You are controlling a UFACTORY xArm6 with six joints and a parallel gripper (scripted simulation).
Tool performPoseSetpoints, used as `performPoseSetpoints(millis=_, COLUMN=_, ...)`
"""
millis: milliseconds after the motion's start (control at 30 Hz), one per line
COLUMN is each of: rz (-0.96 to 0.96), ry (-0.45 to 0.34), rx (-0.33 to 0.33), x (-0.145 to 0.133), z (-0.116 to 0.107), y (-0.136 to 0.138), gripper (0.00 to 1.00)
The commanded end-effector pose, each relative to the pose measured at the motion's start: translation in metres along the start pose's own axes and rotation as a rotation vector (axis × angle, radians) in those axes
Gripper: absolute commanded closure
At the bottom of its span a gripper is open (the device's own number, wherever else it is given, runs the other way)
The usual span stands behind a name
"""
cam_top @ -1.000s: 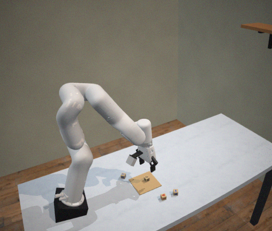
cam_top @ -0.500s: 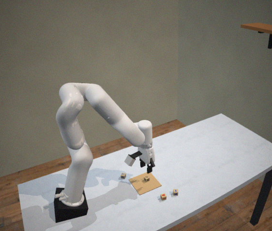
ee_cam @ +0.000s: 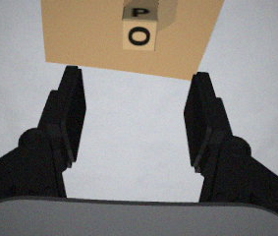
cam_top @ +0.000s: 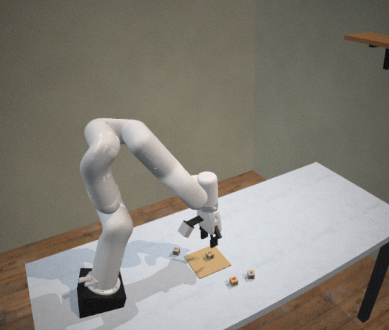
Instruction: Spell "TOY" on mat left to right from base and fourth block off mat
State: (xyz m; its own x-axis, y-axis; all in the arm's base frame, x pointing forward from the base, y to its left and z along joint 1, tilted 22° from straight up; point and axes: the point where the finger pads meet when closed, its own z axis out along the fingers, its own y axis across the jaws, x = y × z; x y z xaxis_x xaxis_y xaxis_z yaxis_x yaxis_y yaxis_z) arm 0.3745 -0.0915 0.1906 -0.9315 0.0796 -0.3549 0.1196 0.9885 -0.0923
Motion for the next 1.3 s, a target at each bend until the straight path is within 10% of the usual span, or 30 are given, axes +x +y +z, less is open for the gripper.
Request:
performPoseSetpoints(millis=0, rz=0.000, ry=-0.003, rx=0.000, x=-0.001, z=-0.001, y=0.000, gripper=0.37)
performPoseSetpoints(millis=1267, rz=0.000, ry=-0.003, rx=0.000, x=-0.001, z=0.017, y=0.000, gripper=0.37)
